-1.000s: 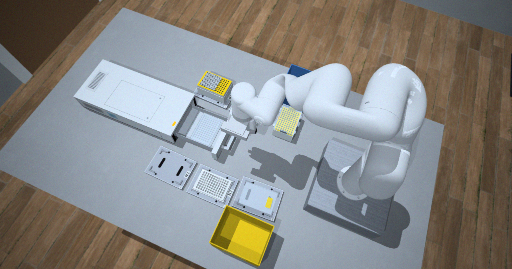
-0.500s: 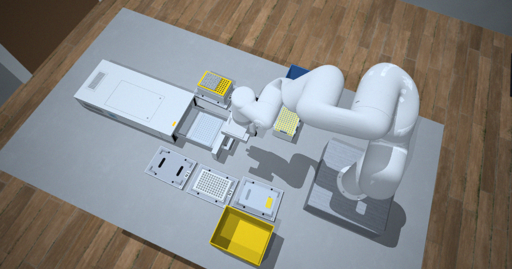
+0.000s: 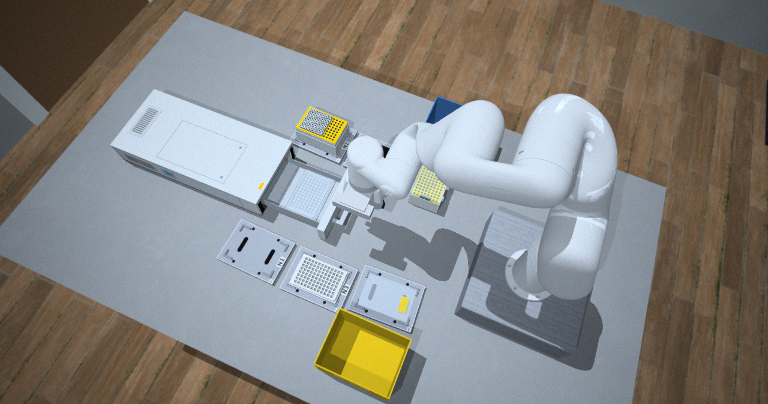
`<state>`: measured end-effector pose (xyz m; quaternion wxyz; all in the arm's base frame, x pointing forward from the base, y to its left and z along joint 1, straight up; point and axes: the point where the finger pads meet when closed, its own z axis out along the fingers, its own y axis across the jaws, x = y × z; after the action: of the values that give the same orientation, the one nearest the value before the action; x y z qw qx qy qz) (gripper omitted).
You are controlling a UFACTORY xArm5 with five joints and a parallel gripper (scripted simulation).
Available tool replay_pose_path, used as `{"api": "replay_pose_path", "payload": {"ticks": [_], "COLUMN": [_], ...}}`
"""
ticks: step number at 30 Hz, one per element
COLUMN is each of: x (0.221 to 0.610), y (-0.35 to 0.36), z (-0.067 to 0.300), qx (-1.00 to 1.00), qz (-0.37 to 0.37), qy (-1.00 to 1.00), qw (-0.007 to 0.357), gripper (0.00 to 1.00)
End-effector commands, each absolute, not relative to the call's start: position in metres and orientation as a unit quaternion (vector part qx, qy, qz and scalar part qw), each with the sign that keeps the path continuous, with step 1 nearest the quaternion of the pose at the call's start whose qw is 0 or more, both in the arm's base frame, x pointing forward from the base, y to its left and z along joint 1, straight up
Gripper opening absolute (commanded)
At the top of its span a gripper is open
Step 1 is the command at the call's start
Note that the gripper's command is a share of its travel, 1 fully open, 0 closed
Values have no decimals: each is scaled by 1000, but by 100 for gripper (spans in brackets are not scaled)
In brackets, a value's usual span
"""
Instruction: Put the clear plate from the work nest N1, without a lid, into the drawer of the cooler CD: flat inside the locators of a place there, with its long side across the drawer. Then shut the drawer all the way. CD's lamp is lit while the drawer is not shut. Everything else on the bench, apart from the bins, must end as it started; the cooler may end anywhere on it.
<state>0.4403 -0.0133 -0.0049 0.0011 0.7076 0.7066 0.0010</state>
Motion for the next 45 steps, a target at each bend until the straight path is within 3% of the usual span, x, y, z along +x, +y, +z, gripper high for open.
{"api": "replay_pose_path", "payload": {"ticks": [1, 26, 45], "x": [442, 443, 458], "y": [-13, -13, -13], "z": [-7, -45, -45], "qx": [708, 708, 708], "qz": [4, 4, 4], "qy": [707, 707, 707], "qw": [2, 2, 2], "gripper": [0, 0, 0]}}
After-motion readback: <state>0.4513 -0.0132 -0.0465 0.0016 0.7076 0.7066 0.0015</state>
